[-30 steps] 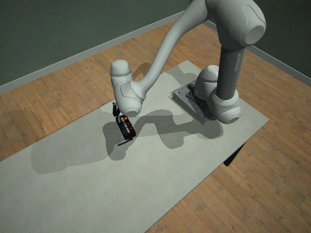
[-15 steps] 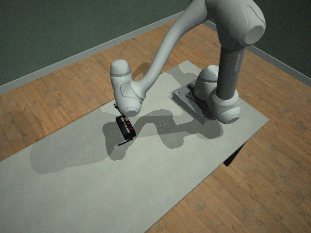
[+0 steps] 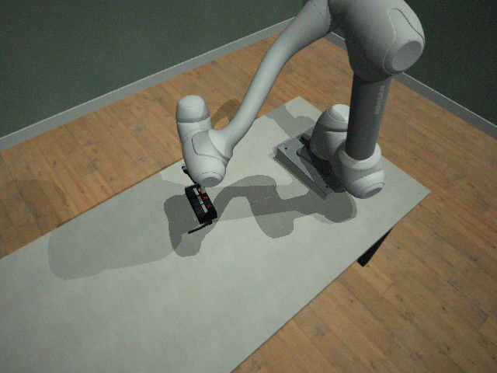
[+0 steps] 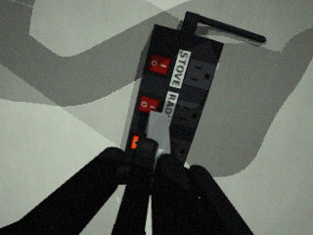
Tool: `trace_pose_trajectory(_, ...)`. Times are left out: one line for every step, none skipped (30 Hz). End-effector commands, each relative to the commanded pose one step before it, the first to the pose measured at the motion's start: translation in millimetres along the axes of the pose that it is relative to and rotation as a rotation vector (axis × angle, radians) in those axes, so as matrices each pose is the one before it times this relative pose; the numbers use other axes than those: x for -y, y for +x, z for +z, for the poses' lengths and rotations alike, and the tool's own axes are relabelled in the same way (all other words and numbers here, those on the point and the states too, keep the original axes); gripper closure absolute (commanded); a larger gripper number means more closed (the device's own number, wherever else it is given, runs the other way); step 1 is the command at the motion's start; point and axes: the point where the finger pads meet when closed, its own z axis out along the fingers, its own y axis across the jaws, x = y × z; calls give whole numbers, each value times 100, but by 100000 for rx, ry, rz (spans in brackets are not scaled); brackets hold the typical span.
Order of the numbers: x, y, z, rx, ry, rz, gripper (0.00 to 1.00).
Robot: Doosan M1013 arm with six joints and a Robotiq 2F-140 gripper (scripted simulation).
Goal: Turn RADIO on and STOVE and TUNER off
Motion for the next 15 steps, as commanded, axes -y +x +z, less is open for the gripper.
trace_pose_trajectory(1, 3, -9, -20, -11, -2, 100)
trace_pose_trajectory(0, 0, 4, 0, 0, 0, 100)
trace_pose_trajectory(0, 0, 7, -1, 0, -1, 100)
trace_pose_trajectory(0, 0, 11, -1, 0, -1, 100)
trace_pose_trajectory(0, 0, 16, -2, 0, -2, 100)
trace_pose_trajectory(0, 0, 22, -2, 0, -2, 100)
trace_pose_trajectory(0, 0, 28, -3, 0, -3, 100)
trace_pose_trajectory(0, -1, 34, -3, 0, -3, 100)
trace_pose_trajectory(0, -1, 41, -4, 0, -4, 100)
trace_pose_trajectory(0, -1, 48, -5, 0, -5, 100)
trace_pose_trajectory(0, -1, 56, -5, 0, -5, 100)
trace_pose_trajectory(0, -1, 63, -6, 0, -6, 100)
trace_pose_trajectory(0, -1, 70, -7, 0, -7, 100)
trace_pose_trajectory(1, -1, 78, -7, -1, -7, 100)
trace_pose_trajectory(0, -1, 84, -1, 0, -1, 100)
